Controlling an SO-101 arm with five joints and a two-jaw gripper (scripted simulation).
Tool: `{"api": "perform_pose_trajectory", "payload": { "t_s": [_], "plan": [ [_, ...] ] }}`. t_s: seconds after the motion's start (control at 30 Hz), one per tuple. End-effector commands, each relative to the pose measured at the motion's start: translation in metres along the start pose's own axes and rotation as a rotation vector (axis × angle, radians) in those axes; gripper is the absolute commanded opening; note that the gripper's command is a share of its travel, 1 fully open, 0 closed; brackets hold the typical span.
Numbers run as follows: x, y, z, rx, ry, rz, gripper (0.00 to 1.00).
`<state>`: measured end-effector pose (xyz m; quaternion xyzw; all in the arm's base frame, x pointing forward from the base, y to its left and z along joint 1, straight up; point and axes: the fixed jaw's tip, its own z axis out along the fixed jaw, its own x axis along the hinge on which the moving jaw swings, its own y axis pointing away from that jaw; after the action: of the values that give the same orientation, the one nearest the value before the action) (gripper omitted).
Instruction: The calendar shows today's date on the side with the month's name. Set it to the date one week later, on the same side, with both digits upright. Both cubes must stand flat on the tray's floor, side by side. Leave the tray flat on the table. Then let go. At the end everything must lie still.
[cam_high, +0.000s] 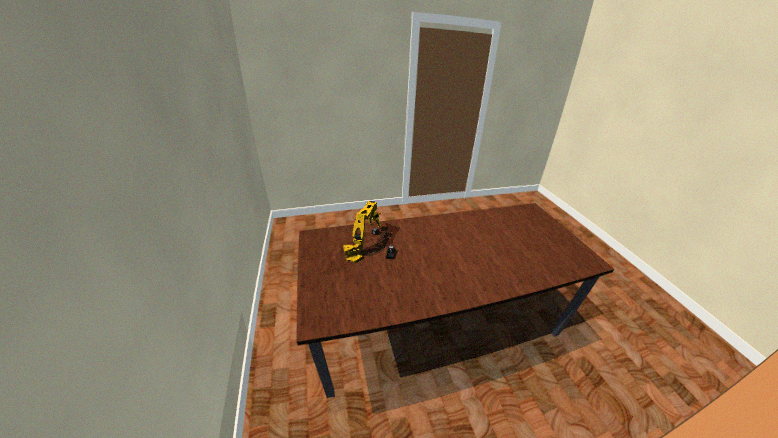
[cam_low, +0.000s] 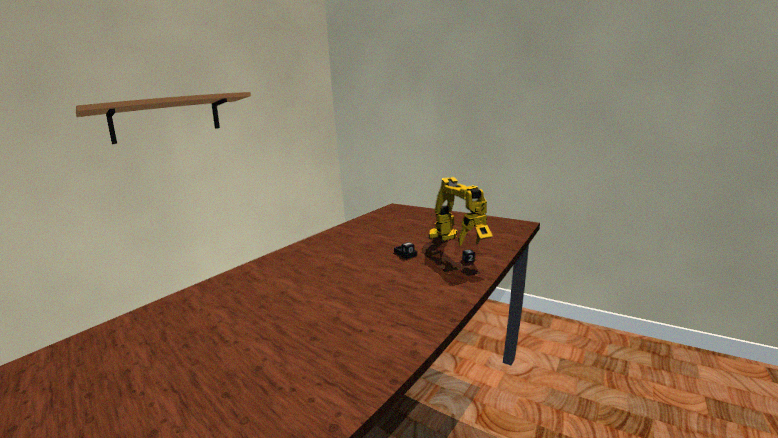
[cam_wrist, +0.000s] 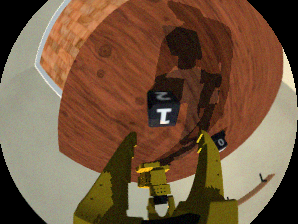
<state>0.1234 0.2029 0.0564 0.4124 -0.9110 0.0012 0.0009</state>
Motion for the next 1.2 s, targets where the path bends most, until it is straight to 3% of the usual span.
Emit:
{"api": "perform_pose_trajectory", "payload": {
  "t_s": [0.0,0.6,1.17],
  "plan": [
    [-0.004,0.003,-0.009,-0.006,-0.037,-0.021,0.35],
    [-0.004,0.003,-0.007,-0.006,-0.037,-0.021,0.35],
    [-0.006,0.003,0.012,-0.006,-0.037,-0.021,0.35]
  ]
}}
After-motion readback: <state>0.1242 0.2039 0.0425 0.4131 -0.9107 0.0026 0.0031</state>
